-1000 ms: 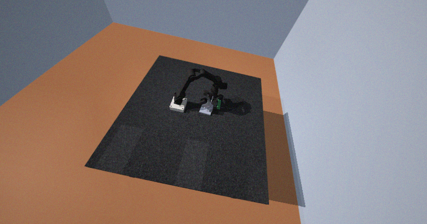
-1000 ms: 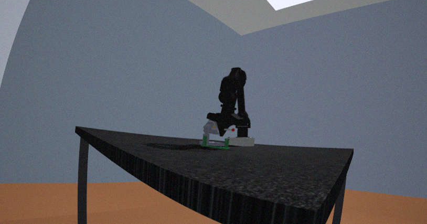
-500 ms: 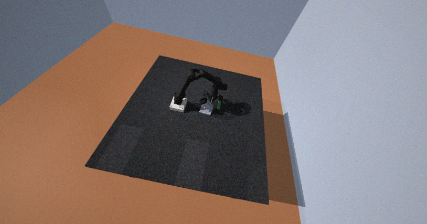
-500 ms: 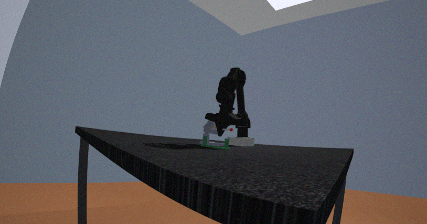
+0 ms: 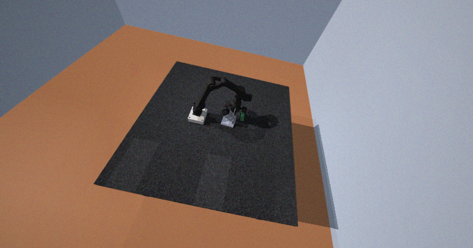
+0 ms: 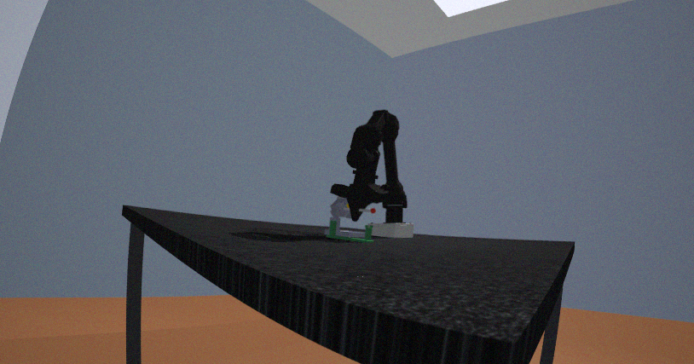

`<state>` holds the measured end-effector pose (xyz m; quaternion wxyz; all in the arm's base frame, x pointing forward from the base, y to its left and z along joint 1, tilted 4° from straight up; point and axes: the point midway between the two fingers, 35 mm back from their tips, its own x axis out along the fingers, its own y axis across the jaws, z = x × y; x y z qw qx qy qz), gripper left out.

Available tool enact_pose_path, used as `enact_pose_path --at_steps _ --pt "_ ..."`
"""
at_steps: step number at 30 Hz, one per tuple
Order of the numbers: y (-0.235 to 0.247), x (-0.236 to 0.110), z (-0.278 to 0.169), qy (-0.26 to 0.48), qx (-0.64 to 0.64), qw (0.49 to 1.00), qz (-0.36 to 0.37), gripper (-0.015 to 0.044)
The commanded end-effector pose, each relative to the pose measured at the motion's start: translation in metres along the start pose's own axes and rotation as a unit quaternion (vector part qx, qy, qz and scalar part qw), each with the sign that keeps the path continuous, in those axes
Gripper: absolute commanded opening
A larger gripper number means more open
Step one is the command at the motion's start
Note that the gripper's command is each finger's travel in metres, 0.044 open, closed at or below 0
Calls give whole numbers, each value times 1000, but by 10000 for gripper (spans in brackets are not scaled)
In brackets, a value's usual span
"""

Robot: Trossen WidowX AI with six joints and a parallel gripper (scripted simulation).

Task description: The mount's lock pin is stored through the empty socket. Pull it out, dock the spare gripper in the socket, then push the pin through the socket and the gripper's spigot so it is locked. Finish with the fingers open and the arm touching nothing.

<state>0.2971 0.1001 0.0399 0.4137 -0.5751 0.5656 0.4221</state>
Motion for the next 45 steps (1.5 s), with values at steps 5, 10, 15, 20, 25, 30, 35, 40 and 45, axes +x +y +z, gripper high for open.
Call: enact_pose_path --at_steps 5,10,15,20,25,30,35,40,45 --pt "0 0 -6 -3 -2 1000 0 0" --pt "-1 1 -9 -3 -2 1000 1 0" --pt "-1 2 -13 -3 -2 1000 2 0" --pt "-1 3 -17 -3 -3 1000 4 0" --pt "-1 4 -19 -3 -3 1000 5 0" --pt "0 4 -17 -1 -2 1000 6 131" --pt "0 4 -17 -1 -2 1000 6 200" --pt "0 0 -15 -1 -2 1000 6 200" --pt "2 -11 -11 0 -4 1000 9 200"
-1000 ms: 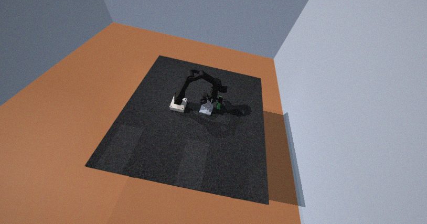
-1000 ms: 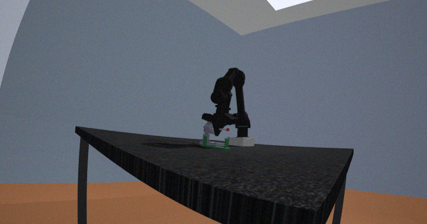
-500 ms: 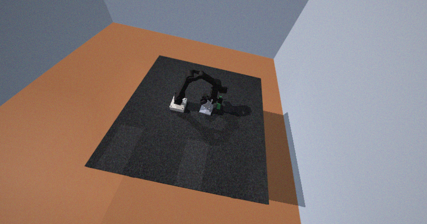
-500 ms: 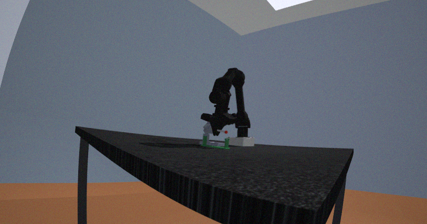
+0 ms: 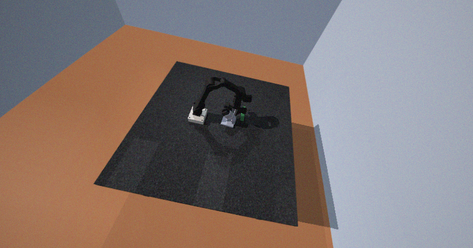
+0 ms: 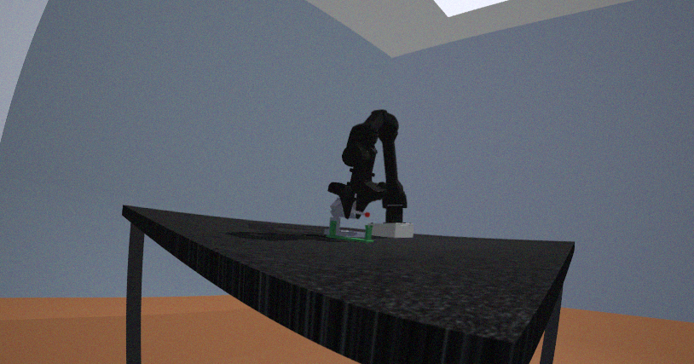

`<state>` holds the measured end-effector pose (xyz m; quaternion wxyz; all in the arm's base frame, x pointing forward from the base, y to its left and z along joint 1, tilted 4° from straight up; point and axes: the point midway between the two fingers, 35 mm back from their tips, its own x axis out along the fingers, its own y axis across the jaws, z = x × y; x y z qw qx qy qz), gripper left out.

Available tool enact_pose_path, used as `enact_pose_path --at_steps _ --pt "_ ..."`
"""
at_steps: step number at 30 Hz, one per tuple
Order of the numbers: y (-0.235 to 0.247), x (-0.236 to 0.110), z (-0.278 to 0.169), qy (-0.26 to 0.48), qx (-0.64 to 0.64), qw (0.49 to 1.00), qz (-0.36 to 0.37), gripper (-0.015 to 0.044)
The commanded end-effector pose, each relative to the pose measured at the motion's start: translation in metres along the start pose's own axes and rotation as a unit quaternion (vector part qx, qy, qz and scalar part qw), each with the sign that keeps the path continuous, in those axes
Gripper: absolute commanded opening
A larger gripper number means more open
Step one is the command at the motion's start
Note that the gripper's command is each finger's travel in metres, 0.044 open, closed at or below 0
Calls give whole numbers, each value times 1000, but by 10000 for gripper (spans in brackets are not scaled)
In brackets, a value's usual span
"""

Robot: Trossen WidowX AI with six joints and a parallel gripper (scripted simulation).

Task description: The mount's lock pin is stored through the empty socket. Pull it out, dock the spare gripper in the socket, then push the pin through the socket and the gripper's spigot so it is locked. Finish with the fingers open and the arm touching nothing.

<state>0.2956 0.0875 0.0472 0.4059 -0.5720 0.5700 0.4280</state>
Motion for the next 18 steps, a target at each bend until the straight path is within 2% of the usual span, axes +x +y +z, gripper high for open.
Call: enact_pose_path --at_steps 1,18 --pt "0 -10 4 -1 0 1000 0 200" --pt "3 -45 19 4 -6 1000 0 200"
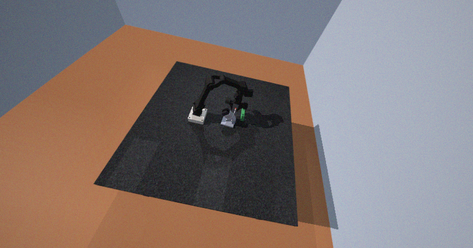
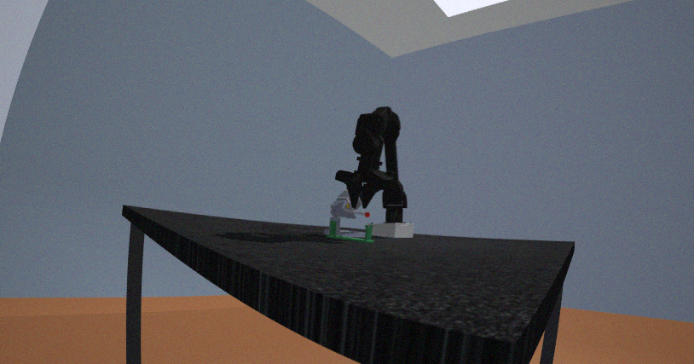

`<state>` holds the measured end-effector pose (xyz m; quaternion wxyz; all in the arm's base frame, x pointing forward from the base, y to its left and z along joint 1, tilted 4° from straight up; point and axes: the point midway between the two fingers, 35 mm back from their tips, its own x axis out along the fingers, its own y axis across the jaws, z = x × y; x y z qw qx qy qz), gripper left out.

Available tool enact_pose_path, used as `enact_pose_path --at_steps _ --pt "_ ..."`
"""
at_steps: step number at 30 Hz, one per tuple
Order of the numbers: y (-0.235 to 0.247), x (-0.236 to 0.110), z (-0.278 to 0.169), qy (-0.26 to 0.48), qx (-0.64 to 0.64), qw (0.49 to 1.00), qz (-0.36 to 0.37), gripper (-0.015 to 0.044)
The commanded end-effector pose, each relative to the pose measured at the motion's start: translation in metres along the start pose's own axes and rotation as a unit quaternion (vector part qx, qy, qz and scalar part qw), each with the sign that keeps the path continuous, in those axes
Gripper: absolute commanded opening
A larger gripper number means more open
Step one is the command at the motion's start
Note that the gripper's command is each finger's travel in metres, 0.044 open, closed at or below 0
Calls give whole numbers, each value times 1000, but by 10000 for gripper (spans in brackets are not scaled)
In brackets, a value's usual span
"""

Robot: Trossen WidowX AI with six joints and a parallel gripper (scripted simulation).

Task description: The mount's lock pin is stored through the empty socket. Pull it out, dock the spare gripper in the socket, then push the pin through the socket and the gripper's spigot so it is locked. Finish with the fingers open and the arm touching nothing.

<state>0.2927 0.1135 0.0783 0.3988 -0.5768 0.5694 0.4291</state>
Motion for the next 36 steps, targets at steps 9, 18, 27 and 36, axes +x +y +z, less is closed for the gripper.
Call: enact_pose_path --at_steps 9,18,27,36 --pt "2 -27 11 1 -3 1000 0 200" --pt "3 -47 18 3 -5 1000 -2 200" --pt "3 -40 14 4 -6 1000 -2 436" --pt "3 -40 14 4 -6 1000 -2 440"
